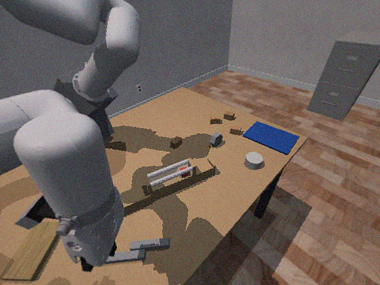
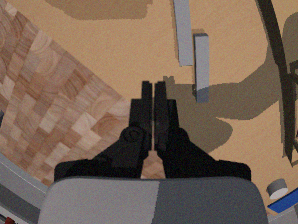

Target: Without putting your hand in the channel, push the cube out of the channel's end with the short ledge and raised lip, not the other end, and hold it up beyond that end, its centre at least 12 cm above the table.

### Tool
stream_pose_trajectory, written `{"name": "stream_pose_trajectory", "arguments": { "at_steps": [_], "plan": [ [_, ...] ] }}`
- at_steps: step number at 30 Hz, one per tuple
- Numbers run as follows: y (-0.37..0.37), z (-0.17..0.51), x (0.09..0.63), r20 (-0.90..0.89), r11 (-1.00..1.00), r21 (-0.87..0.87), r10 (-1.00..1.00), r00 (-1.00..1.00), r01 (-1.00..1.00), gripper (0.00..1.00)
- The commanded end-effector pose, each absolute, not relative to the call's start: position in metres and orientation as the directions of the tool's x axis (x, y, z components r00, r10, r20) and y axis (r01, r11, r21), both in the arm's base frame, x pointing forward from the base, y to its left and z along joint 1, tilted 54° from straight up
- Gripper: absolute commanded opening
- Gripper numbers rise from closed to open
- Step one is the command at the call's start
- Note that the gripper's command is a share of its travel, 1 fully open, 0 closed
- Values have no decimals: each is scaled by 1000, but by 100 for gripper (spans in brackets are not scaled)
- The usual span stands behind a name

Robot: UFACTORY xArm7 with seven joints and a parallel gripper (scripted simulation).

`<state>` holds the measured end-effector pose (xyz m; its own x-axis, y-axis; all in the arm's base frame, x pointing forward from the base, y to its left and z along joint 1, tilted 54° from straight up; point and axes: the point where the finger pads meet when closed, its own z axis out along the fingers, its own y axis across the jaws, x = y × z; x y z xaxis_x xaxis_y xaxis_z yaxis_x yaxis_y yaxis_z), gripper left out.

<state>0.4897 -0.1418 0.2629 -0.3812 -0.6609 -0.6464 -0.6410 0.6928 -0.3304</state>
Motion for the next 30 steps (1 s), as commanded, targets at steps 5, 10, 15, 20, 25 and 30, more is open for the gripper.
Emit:
{"name": "stream_pose_trajectory", "arguments": {
  "at_steps": [5, 10, 15, 20, 25, 30],
  "plan": [
    [-133, 206, 488, -697, 592, -378, -688, -203, -712, 0],
    [-128, 198, 488, -705, 573, -392, -690, -165, -720, 0],
    [-127, 197, 488, -707, 570, -395, -690, -158, -721, 0],
    [-127, 197, 488, -707, 570, -395, -690, -158, -721, 0],
    [-127, 197, 488, -707, 570, -395, -690, -158, -721, 0],
    [-127, 197, 488, -707, 570, -395, -690, -158, -721, 0]
  ]
}}
